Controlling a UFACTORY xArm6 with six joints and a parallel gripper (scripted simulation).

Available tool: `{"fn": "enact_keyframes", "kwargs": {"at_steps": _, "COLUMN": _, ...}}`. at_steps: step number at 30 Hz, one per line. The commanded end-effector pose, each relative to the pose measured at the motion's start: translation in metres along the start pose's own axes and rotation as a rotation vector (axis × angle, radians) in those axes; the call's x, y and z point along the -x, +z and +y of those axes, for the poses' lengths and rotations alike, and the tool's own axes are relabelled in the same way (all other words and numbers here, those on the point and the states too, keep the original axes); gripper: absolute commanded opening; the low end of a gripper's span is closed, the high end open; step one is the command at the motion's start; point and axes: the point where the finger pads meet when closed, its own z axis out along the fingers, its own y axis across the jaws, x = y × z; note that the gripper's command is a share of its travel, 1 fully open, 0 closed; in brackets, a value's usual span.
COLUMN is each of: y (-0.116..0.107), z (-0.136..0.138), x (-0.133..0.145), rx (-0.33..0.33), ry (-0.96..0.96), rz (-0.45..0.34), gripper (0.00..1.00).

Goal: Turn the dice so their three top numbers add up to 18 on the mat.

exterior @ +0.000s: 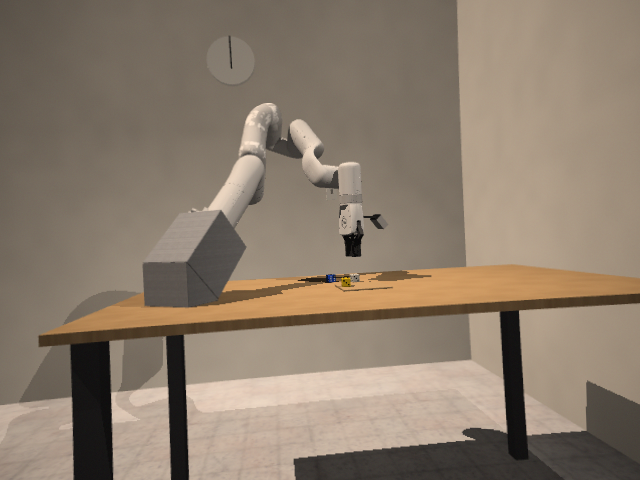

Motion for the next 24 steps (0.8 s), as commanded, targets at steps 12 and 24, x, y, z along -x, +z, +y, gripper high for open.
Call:
{"fn": "enact_keyframes", "kwargs": {"at_steps": 12, "y": 0.007, "z": 0.0, "x": -0.001, "rx": 0.001, "ry": -0.001, "rz": 0.002, "gripper": 0.42}}
{"fn": "enact_keyframes", "kwargs": {"at_steps": 24, "y": 0.021, "z": 0.0, "x": -0.001, "rx": 0.001, "ry": -0.001, "rz": 0.002, "gripper": 0.42}}
